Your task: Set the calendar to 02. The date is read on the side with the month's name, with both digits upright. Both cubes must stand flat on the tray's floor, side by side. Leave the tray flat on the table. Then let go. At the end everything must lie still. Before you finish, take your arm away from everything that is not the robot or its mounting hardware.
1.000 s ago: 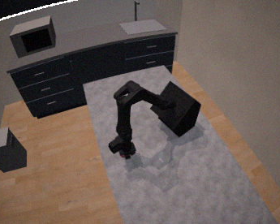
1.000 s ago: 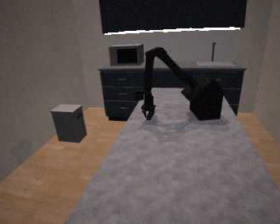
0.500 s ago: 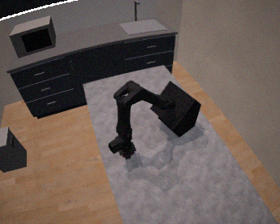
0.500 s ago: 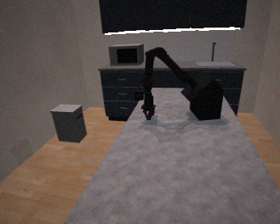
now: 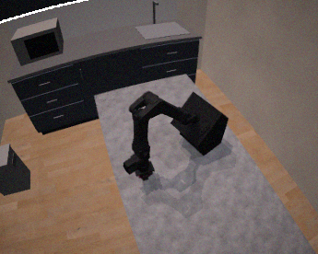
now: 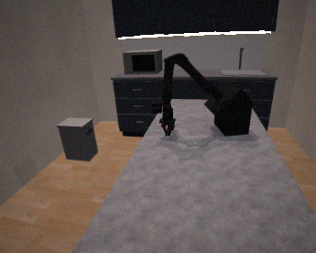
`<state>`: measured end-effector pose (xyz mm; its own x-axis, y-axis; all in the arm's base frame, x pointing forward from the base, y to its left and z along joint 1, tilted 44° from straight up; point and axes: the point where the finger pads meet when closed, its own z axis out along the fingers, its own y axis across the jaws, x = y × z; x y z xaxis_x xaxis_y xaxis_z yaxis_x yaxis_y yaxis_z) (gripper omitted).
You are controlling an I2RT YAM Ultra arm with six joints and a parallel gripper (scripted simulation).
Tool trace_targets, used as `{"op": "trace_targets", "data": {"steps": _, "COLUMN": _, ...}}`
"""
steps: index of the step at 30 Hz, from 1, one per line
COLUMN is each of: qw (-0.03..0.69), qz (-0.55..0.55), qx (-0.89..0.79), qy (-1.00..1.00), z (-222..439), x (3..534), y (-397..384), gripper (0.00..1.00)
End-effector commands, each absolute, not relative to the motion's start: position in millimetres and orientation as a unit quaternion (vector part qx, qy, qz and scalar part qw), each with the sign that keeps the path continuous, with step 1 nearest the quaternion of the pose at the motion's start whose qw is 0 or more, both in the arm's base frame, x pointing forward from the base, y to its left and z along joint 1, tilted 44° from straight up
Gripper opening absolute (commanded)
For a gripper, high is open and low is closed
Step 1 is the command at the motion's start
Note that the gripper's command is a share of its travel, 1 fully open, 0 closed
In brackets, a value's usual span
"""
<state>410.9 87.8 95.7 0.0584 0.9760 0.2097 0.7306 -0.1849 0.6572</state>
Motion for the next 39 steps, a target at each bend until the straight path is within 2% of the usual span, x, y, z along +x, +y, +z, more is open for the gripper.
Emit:
{"op": "trace_targets", "data": {"steps": 1, "qw": 0.196, "qz": 0.321, "qx": 0.700, "qy": 0.607, "z": 100, "x": 412, "y": 88, "gripper": 0.27}}
{"op": "trace_targets", "data": {"steps": 15, "qw": 0.196, "qz": 0.321, "qx": 0.700, "qy": 0.607, "z": 114, "x": 399, "y": 86, "gripper": 0.27}}
{"op": "trace_targets", "data": {"steps": 27, "qw": 0.196, "qz": 0.322, "qx": 0.700, "qy": 0.607, "z": 169, "x": 346, "y": 77, "gripper": 0.27}}
{"op": "trace_targets", "data": {"steps": 39, "qw": 0.196, "qz": 0.322, "qx": 0.700, "qy": 0.607, "z": 172, "x": 344, "y": 76, "gripper": 0.27}}
